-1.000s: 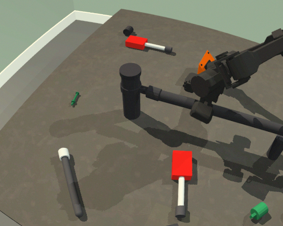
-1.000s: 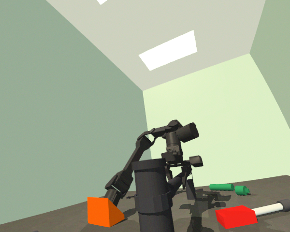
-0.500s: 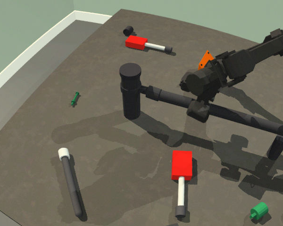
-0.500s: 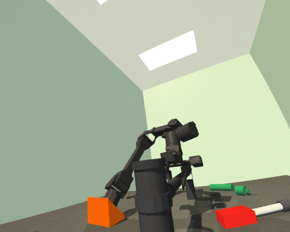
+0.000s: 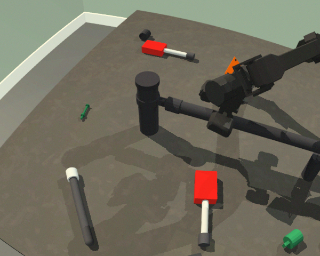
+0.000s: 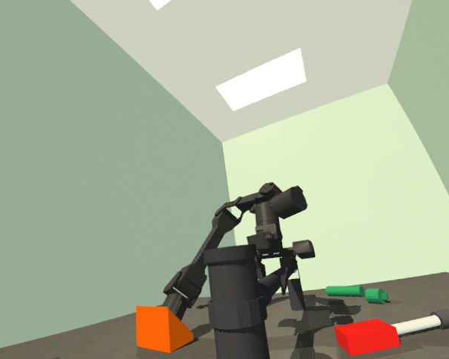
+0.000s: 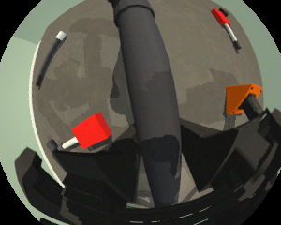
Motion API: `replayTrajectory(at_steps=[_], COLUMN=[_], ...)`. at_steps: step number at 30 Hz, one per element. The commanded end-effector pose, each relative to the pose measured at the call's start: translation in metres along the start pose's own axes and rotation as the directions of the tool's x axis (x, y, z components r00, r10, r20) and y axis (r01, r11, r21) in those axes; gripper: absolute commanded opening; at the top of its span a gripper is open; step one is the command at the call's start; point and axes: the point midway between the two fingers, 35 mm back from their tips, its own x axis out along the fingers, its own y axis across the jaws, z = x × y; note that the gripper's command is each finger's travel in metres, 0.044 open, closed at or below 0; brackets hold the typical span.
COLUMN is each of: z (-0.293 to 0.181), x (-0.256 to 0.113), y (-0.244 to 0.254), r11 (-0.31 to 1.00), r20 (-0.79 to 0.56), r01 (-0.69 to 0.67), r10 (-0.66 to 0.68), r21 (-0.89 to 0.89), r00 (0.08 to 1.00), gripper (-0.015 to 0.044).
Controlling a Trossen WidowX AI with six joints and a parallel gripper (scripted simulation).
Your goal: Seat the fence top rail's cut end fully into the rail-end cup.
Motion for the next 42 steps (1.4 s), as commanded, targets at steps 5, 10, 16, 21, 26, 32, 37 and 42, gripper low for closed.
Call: replayTrajectory(at_steps=[5, 10, 16, 21, 26, 32, 37, 42], z=[0.012, 0.015, 0.009, 0.009, 0.009, 0.008, -0.002, -0.017], x=[-0.001, 0.0, 0.002, 0.002, 0.002, 0.0, -0.019, -0.043], y=[-0.001, -0.001, 0.0, 0.0, 0.0, 0.0, 0.0, -0.001], r11=[1.0, 1.0, 1.0, 1.0, 1.0, 1.0, 1.0, 1.0], r20=[0.015, 0.015, 0.001, 0.001, 0.001, 0.001, 0.001, 0.0], r01=[-0.007, -0.007, 0.0, 0.0, 0.0, 0.0, 0.0, 0.001], r10=[0.007, 0.007, 0.0, 0.0, 0.0, 0.0, 0.0, -0.001], r21=[0.002, 0.002, 0.001, 0.001, 0.001, 0.001, 0.001, 0.001], r00=[1.0, 1.0, 1.0, 1.0, 1.0, 1.0, 1.0, 1.0], gripper=[0.0, 0.0, 0.0, 0.0, 0.0131, 0.0289, 0.042, 0.044])
